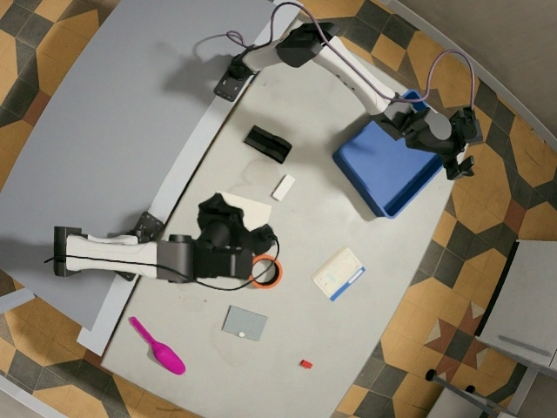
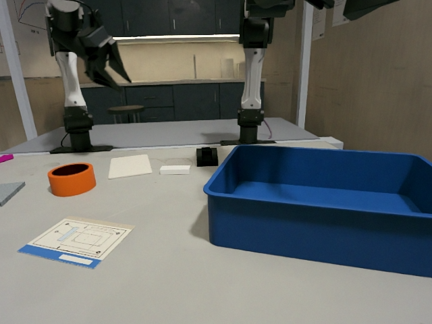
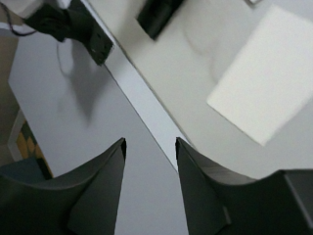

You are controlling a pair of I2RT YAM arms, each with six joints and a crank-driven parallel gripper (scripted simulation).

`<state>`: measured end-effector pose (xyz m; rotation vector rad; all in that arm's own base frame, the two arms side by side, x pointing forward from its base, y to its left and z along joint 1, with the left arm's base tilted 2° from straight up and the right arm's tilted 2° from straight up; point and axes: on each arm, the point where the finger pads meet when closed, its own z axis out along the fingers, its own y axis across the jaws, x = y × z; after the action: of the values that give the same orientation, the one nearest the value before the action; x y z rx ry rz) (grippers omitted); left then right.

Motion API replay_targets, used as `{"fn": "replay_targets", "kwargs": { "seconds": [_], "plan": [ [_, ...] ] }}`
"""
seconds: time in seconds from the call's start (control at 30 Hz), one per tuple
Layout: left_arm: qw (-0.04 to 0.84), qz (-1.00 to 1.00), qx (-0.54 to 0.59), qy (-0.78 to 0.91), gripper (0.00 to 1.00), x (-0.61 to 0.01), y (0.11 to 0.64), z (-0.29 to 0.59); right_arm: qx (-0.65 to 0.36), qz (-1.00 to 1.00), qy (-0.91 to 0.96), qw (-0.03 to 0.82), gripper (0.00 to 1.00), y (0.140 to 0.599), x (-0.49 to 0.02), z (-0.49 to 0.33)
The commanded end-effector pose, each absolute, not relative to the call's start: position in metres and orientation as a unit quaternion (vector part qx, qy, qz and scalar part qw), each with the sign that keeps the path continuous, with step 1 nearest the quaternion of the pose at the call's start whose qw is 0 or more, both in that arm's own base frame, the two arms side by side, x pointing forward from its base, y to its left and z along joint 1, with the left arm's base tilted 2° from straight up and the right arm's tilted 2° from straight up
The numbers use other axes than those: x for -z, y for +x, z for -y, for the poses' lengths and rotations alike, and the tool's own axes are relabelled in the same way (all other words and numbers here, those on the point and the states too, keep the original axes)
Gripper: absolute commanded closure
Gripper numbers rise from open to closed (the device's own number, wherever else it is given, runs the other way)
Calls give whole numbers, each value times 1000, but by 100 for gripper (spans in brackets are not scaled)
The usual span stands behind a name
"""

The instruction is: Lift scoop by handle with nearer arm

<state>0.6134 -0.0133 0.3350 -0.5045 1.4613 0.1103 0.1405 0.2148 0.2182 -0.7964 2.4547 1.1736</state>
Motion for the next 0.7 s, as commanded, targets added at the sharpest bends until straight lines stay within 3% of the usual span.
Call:
{"fn": "replay_targets", "kwargs": {
  "seconds": [0.0, 0.13, 0.4, 0.47, 0.67],
  "plan": [
    [722, -653, -42, -223, 0, -345, 613, 17, -366, -885, -262, 118, 57, 133, -196, -167],
    [733, -655, -12, -184, 0, -357, 604, 50, -338, -905, -233, 109, 57, 136, -186, -137],
    [727, -677, 116, -23, 0, -355, 538, 219, -279, -942, -161, 97, 57, 146, -168, -75],
    [727, -677, 116, -23, 0, -355, 538, 219, -279, -942, -161, 97, 57, 146, -168, -75],
    [697, -661, 243, 139, 0, -348, 422, 355, -209, -970, -95, 79, 57, 153, -147, -11]
  ]
}}
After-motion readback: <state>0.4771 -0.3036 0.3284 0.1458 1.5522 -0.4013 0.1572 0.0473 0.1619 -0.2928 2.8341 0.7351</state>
